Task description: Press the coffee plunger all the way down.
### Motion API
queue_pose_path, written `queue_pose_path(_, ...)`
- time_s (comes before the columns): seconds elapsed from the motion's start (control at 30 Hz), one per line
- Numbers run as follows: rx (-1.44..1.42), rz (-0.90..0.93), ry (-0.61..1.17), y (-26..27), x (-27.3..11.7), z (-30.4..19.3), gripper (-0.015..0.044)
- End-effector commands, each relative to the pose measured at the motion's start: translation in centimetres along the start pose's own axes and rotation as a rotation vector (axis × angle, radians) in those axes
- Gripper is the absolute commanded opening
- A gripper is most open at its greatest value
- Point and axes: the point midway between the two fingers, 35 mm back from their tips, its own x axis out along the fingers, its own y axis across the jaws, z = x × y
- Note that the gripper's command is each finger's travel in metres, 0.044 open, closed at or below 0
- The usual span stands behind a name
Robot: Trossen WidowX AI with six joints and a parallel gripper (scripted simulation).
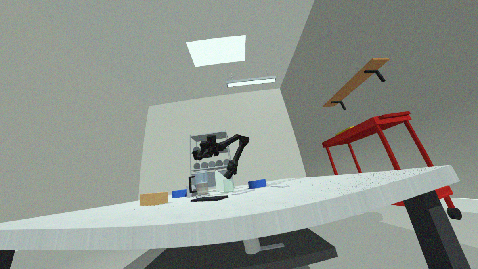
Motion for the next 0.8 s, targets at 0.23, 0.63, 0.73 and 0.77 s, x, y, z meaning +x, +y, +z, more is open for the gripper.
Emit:
queue_pose_path(0.23, 0.014, -0.009, 0.034, -0.1, 1.4, -2.9, 0.0127)
queue_pose_path(0.63, 0.016, -0.006, 0.032, 0.1, 2.6, -4.3, 0.0127)
queue_pose_path(0.73, 0.016, -0.006, 0.032, 0.1, 2.8, -4.4, 0.0127)
queue_pose_path(0.77, 0.016, -0.006, 0.032, 0.1, 2.9, -4.3, 0.0127)
